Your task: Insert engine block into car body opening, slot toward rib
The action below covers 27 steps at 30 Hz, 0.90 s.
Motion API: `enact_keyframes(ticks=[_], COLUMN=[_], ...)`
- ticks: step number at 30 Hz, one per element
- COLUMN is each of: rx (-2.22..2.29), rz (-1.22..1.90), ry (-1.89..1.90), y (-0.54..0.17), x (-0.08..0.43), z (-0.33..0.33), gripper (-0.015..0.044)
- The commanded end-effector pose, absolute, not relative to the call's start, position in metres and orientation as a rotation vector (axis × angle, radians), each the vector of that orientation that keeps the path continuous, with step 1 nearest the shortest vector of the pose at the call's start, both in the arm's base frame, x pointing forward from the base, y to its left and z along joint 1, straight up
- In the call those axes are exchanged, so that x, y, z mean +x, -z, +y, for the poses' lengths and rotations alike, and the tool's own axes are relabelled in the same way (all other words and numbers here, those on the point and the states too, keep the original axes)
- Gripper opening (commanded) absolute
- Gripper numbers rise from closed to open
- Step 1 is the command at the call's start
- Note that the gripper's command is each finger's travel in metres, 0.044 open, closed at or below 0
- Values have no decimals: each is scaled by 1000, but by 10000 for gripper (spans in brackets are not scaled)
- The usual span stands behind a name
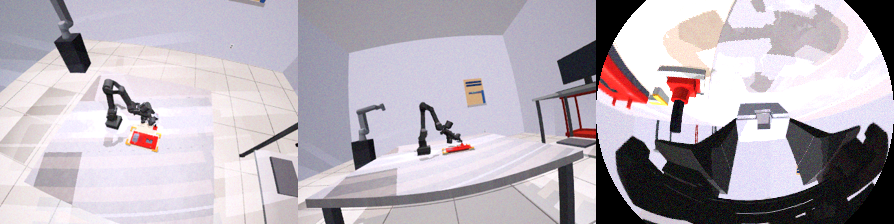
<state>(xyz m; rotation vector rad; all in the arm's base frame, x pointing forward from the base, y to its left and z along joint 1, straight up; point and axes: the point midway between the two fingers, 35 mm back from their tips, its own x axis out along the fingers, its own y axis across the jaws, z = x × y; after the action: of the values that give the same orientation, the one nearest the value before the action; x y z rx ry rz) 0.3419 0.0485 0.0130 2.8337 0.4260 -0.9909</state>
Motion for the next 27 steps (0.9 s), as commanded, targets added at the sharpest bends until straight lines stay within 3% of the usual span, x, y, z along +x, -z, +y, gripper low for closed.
enact_keyframes(ticks=[1, 20, 27], rx=[2834, 2833, 2838], rz=[431, 431, 428], ry=[1006, 1007, 984], y=[-5, 14, 11], x=[339, 341, 342], z=[49, 49, 49], gripper=[0, 0, 184])
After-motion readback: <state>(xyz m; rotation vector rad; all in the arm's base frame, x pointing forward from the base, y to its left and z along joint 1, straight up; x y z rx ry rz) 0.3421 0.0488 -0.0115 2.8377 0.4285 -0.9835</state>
